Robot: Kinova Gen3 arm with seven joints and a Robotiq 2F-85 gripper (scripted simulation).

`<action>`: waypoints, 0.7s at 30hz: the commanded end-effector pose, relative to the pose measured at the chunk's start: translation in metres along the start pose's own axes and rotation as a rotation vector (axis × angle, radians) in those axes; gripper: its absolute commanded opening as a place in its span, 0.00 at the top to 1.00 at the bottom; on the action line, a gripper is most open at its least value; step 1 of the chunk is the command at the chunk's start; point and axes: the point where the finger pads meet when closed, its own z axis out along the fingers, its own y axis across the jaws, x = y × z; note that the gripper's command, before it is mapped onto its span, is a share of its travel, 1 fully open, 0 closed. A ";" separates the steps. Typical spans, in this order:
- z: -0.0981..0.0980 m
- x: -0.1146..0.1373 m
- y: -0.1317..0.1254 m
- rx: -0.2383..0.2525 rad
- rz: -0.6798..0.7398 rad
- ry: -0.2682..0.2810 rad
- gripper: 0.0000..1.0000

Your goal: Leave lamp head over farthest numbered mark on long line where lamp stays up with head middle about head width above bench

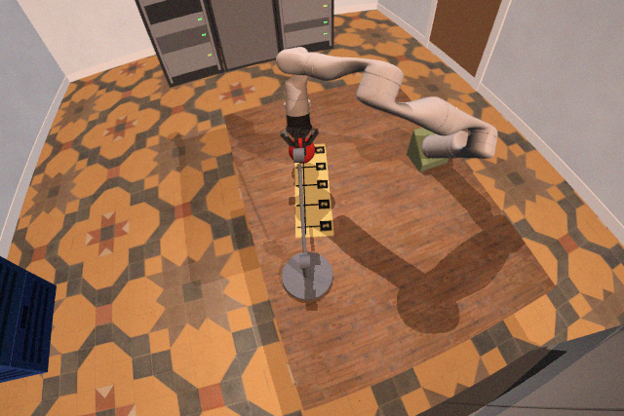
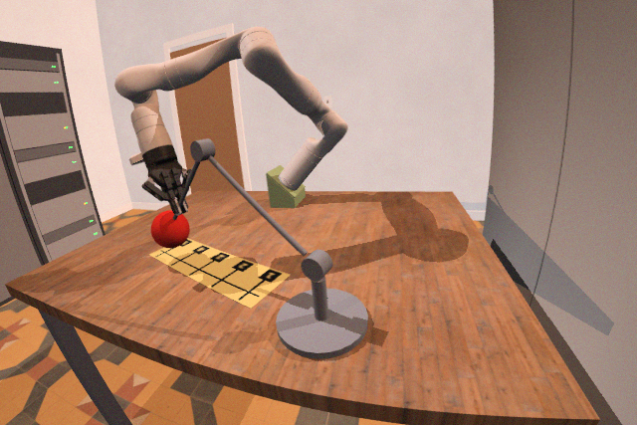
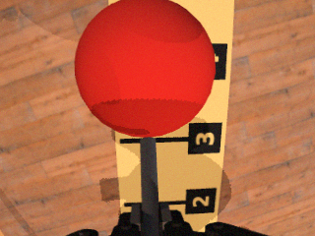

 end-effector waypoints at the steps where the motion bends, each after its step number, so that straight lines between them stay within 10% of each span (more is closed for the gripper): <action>1: -0.005 0.018 0.001 0.008 0.014 0.007 1.00; 21: -0.006 0.062 0.001 0.008 0.014 0.007 1.00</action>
